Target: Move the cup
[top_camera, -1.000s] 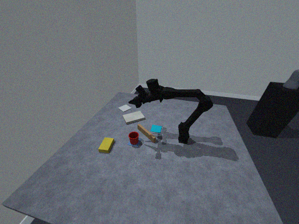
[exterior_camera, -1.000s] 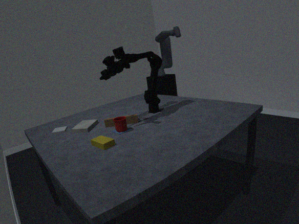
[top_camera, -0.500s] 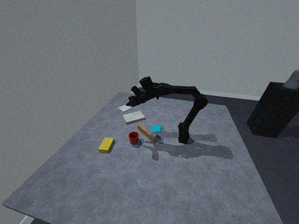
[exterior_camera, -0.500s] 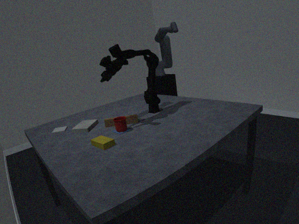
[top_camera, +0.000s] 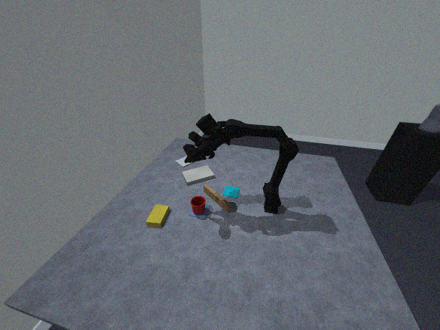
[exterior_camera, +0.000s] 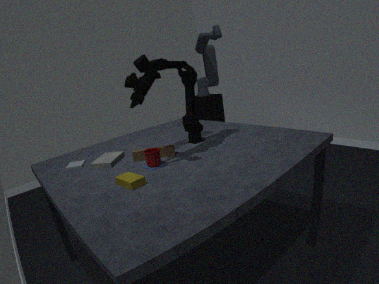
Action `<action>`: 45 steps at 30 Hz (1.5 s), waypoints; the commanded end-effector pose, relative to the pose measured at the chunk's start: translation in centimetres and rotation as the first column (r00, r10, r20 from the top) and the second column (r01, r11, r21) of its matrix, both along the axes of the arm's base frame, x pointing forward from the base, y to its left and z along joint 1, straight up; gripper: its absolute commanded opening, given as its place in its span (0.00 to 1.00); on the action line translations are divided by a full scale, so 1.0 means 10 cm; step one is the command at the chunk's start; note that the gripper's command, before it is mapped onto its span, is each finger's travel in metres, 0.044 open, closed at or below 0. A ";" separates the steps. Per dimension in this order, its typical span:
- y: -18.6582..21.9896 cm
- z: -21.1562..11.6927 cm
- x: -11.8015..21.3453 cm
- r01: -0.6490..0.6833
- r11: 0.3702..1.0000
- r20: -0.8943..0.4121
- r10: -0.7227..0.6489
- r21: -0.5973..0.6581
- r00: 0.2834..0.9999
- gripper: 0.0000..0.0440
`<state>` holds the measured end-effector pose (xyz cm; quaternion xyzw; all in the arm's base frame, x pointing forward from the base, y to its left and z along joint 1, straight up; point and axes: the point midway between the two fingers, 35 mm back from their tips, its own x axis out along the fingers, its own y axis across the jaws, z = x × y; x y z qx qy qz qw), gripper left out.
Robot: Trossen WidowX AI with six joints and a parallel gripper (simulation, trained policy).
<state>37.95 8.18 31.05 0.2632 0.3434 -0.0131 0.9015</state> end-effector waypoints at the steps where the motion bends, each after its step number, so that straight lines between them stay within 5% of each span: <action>1: 0.07 -0.03 0.01 0.018 0.999 -0.061 -0.016 0.036 0.998 0.31; 20: 0.22 -0.37 -0.01 0.148 0.987 -0.348 -0.116 0.069 0.930 0.30; 45: 0.18 -1.08 -0.18 0.219 0.969 -0.658 -0.240 -0.115 0.714 0.38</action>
